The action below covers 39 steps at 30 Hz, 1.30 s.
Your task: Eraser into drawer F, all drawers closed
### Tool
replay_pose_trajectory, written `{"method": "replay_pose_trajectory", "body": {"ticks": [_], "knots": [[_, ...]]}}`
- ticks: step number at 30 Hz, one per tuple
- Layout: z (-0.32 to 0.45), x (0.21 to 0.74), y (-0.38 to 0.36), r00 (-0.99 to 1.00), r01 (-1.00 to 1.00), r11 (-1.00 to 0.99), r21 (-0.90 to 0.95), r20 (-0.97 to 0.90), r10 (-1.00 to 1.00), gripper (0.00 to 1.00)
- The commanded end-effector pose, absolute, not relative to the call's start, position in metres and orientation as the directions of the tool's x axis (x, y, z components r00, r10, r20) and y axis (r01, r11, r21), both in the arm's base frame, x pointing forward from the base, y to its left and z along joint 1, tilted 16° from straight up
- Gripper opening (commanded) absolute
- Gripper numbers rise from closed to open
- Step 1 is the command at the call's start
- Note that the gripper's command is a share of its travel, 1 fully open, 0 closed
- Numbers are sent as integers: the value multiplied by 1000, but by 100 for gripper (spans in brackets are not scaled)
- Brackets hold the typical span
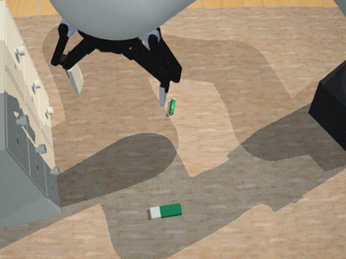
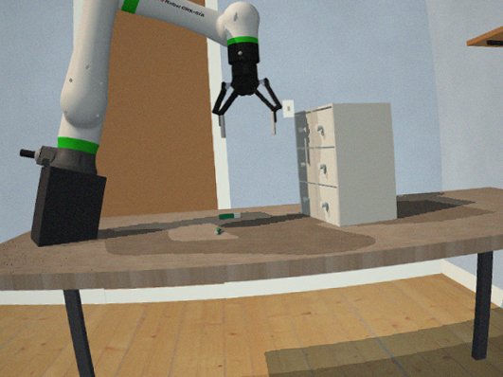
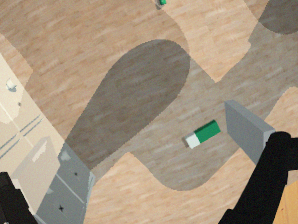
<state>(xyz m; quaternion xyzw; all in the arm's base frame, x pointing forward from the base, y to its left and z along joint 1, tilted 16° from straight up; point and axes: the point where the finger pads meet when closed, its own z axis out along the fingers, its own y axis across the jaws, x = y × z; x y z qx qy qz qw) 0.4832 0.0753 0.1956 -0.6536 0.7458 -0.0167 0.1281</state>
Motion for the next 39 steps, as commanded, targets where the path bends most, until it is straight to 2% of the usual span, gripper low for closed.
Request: {"method": "replay_pose_trajectory", "body": {"ticks": [1, 8, 10, 11, 22, 25, 27, 28, 30, 36, 39], "knots": [[199, 471, 105, 160, -963, -130, -236, -114, -981, 100], [201, 457, 130, 494, -841, -474, -262, -14, -869, 100], [201, 457, 130, 494, -841, -474, -262, -14, -869, 100], [201, 456, 133, 614, -757, -598, -263, 29, -789, 100], [199, 454, 144, 901, -357, -908, -220, 175, -396, 100], [185, 463, 173, 938, -221, -949, -223, 219, -270, 100], [185, 463, 173, 938, -221, -949, -223, 219, -270, 100], [179, 468, 189, 956, -81, -972, -222, 260, -139, 100], [173, 474, 206, 953, 2, -972, -235, 294, -70, 100], [158, 499, 252, 883, 262, -924, -277, 456, 114, 100], [153, 521, 266, 811, 349, -893, -285, 569, 136, 100]]}}
